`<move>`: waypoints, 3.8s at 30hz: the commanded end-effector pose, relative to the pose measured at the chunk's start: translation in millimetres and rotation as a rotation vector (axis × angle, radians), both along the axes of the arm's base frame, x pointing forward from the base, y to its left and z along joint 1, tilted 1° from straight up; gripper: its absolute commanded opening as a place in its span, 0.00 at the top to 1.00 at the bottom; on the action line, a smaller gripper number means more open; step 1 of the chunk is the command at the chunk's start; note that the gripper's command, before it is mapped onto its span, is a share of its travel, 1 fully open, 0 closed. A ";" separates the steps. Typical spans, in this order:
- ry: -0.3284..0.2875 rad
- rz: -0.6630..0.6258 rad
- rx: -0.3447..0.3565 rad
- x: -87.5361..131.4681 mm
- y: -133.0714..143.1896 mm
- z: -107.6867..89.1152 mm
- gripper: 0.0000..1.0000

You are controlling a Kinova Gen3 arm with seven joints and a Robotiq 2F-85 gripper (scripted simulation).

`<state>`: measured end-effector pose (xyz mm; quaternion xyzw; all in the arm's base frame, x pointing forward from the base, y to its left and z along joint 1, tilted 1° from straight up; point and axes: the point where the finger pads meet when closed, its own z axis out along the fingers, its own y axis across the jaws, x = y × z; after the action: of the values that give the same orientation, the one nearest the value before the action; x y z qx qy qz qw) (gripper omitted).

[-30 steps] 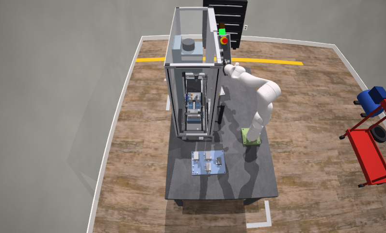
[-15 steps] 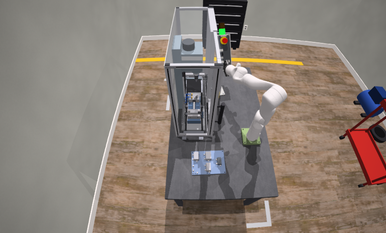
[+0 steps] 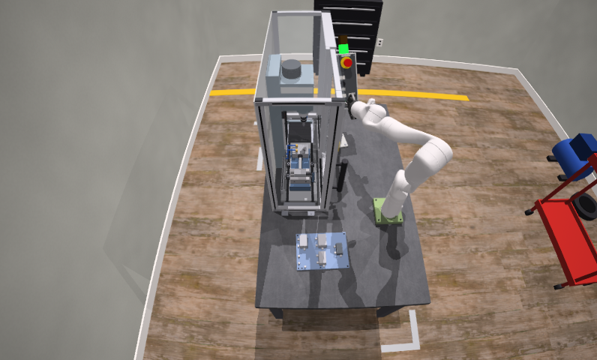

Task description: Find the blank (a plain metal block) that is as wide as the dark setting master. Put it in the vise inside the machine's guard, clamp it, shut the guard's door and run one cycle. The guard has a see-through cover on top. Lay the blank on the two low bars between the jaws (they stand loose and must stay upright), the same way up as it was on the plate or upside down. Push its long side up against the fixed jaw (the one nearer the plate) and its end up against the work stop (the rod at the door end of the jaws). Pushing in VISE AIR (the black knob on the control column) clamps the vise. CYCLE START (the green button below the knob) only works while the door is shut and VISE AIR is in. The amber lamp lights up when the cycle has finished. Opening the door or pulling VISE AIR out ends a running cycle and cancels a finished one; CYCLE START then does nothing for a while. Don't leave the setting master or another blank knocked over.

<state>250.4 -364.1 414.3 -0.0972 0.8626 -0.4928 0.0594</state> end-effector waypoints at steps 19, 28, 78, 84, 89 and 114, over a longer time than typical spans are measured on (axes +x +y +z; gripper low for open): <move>-0.001 0.000 -0.001 -6.0 26.2 16.6 0.90; -0.001 0.001 -0.001 -7.2 31.1 19.7 0.90; -0.085 -0.027 -0.434 24.6 34.9 196.7 0.90; -0.085 -0.027 -0.434 24.6 34.9 196.7 0.90; -0.085 -0.027 -0.434 27.0 35.2 210.0 0.90; -0.085 -0.027 -0.434 28.6 35.4 218.9 0.90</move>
<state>279.0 -328.7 632.7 -0.0755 0.7344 -0.6712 0.0665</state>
